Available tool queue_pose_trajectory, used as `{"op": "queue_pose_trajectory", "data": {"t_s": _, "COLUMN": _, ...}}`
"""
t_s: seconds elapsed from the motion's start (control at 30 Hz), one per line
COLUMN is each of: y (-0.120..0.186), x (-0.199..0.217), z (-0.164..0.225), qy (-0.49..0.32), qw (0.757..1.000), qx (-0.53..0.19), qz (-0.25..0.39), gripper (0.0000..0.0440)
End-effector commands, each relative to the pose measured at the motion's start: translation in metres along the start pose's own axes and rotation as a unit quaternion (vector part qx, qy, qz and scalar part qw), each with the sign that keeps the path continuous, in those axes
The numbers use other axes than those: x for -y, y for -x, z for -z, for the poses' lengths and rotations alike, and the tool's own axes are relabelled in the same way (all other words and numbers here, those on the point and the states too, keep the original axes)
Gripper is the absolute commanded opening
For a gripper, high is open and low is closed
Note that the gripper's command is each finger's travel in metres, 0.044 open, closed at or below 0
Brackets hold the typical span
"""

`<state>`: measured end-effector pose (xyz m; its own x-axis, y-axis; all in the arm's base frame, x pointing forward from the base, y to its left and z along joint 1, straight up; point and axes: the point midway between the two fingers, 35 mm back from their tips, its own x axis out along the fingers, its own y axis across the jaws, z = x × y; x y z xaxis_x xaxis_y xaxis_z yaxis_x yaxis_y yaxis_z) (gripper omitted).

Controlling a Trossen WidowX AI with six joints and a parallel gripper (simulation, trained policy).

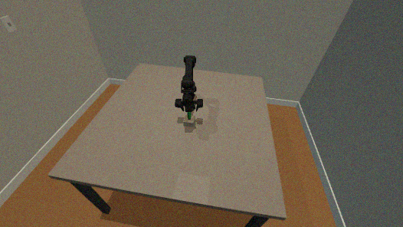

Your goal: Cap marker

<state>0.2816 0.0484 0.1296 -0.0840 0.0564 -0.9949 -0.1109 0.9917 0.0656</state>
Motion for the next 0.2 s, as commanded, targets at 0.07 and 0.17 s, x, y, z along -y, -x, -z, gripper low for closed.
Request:
{"op": "queue_pose_trajectory", "data": {"t_s": 0.07, "y": 0.024, "x": -0.003, "z": -0.006, "qy": 0.005, "qw": 0.999, "qx": 0.038, "qz": -0.006, "gripper": 0.044}}
{"op": "queue_pose_trajectory", "data": {"t_s": 0.17, "y": 0.032, "x": -0.003, "z": -0.006, "qy": 0.009, "qw": 0.999, "qx": 0.05, "qz": -0.008, "gripper": 0.044}}
